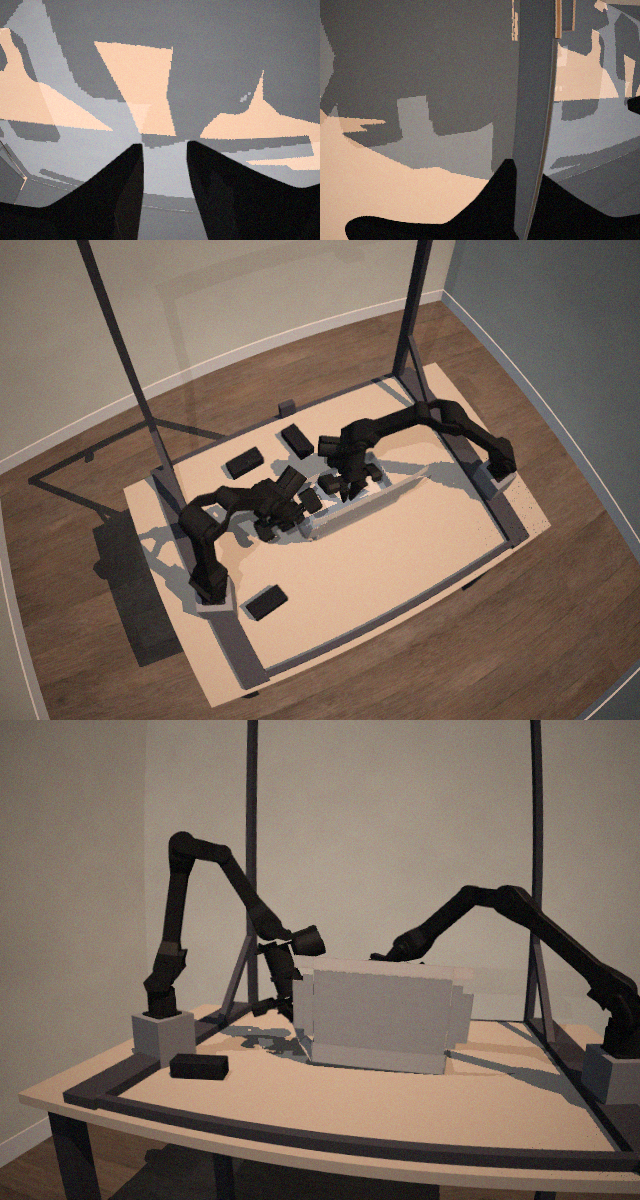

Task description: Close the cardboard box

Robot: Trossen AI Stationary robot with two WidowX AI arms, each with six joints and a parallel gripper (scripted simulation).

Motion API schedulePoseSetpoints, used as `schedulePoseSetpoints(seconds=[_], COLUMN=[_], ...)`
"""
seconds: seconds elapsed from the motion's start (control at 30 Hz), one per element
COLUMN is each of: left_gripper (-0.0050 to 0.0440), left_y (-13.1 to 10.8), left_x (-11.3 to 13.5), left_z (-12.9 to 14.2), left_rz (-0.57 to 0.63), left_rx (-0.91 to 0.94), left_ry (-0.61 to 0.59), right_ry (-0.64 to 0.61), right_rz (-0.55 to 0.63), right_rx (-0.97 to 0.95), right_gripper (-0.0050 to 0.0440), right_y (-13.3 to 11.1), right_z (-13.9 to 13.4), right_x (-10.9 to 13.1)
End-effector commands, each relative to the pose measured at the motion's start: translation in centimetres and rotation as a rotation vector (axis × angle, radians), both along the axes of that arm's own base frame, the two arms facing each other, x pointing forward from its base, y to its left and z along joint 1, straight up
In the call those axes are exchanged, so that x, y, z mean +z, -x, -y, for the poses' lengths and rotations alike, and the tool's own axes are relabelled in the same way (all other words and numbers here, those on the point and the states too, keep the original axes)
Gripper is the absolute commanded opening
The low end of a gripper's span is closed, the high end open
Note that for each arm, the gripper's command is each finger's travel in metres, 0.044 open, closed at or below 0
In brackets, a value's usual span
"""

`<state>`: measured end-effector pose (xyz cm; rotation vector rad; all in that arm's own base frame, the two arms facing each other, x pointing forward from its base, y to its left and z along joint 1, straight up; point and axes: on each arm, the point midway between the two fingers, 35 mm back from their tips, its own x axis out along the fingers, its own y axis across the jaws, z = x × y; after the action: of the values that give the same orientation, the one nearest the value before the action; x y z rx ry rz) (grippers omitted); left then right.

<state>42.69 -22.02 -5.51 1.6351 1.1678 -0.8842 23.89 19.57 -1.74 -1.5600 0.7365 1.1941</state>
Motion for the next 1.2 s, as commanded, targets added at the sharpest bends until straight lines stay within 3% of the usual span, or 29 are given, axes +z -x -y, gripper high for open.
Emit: schedulePoseSetpoints(seconds=[0.0,1.17], left_gripper=[0.0101,0.0101], left_y=[0.8,0.8], left_x=[-1.6,-1.6], left_z=[0.0,0.0], left_rz=[-0.047,-0.048], left_rx=[-0.004,-0.003], left_ry=[0.007,0.007], right_ry=[-0.039,-0.038], right_rz=[0.071,0.074], right_rx=[-0.011,-0.013], right_gripper=[0.0003,0.0003], right_y=[-1.1,-3.9], right_z=[-0.6,-1.2], right_x=[1.7,1.4])
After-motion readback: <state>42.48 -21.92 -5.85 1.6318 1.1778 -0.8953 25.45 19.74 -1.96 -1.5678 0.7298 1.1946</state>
